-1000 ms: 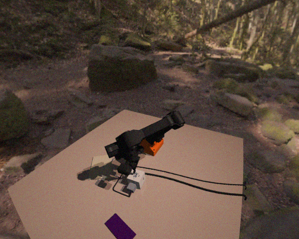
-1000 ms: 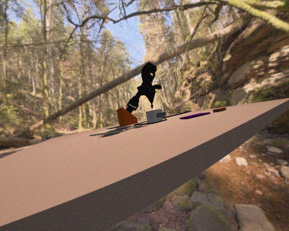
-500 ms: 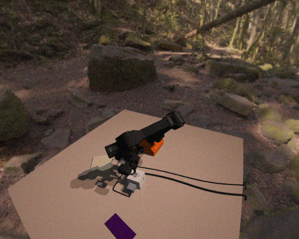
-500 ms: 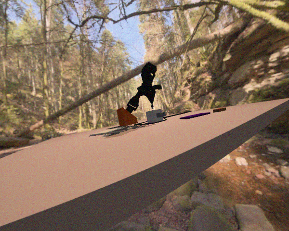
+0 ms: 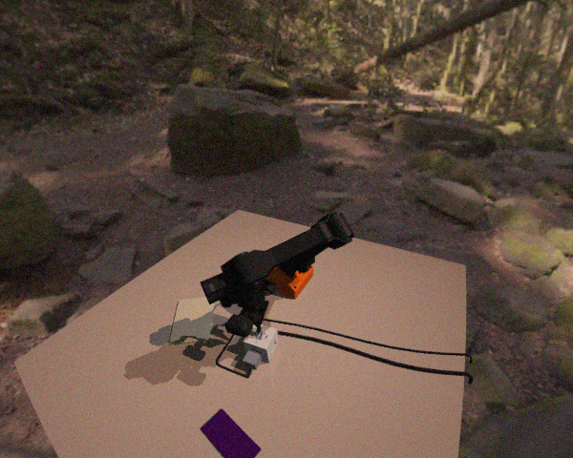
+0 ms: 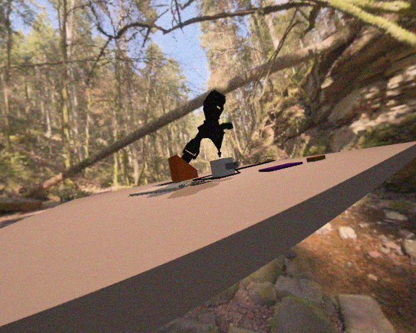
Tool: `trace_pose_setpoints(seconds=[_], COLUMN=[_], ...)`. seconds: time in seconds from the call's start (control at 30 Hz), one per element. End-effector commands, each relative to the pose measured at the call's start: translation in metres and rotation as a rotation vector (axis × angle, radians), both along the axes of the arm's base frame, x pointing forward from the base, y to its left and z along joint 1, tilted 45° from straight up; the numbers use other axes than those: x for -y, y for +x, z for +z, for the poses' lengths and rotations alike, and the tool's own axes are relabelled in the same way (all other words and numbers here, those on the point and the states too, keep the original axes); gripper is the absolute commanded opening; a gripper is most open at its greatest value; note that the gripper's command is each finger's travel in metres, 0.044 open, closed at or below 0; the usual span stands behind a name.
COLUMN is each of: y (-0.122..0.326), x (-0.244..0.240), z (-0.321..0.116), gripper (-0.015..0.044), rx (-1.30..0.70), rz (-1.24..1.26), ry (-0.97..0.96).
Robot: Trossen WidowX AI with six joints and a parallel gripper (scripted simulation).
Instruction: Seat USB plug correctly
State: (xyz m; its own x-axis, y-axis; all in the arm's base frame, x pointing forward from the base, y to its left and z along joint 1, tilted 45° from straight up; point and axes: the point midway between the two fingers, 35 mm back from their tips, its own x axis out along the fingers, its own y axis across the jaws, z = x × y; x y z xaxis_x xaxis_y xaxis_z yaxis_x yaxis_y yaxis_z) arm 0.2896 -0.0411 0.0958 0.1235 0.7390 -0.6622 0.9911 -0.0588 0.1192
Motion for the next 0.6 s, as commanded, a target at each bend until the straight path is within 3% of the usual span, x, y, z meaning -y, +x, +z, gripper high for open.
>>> trace_pose_setpoints(seconds=[0.0,0.57], y=[0.0,0.0003], x=[-0.0011,-0.0029], z=[0.0004,-0.0007], gripper=[0.0,0.0], rx=[0.004,0.004], rz=[0.003,0.003], ry=[0.008,0.015])
